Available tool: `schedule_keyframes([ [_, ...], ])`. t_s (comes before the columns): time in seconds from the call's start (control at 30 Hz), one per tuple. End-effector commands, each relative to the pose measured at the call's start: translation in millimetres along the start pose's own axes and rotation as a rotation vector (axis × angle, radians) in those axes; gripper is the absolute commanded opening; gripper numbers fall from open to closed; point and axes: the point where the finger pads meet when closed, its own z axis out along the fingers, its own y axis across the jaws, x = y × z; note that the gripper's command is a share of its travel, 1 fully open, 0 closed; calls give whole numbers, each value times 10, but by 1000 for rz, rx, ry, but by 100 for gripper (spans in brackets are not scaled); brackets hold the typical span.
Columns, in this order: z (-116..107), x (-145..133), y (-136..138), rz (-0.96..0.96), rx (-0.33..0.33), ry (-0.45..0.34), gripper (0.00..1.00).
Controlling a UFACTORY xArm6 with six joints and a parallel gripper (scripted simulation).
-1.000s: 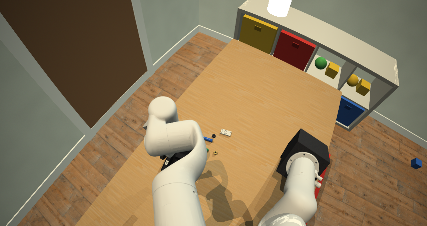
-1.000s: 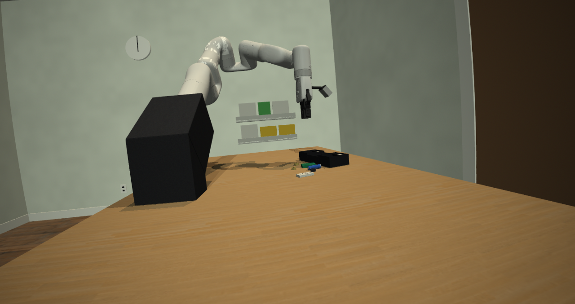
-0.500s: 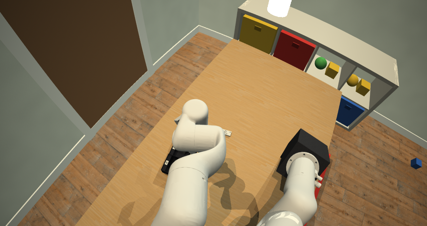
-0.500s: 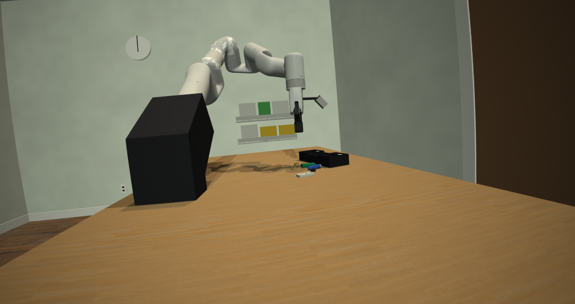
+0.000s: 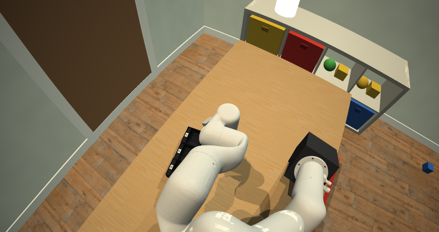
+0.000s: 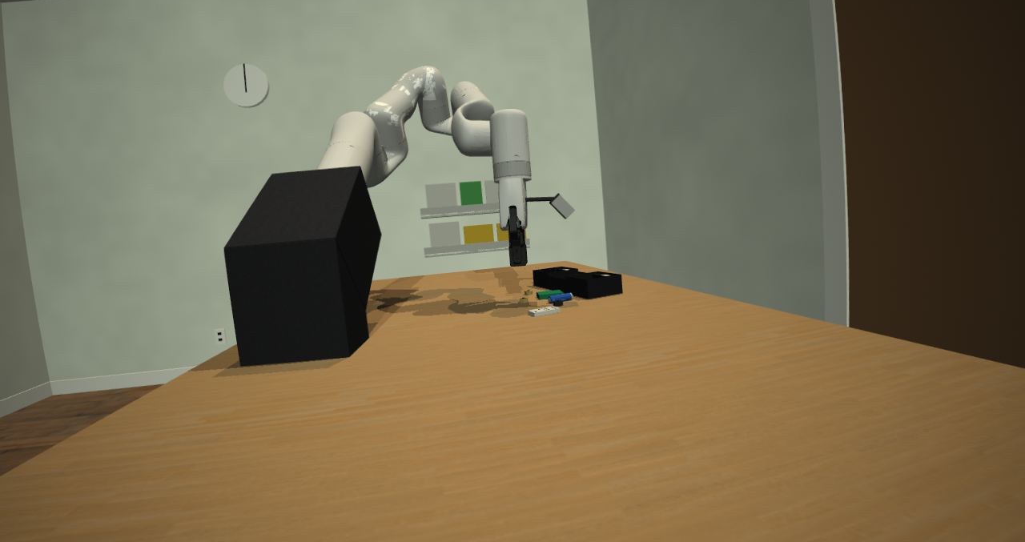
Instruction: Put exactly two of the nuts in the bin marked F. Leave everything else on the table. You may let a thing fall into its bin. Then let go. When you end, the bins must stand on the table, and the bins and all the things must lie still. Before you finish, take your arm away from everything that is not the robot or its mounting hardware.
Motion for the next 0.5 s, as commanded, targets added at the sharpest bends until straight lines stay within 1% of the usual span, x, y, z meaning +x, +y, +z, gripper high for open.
schedule_keyframes([
  [0.0,49,33,106,-7,7,10,33],
  [0.47,49,42,30,-7,7,10,33],
])
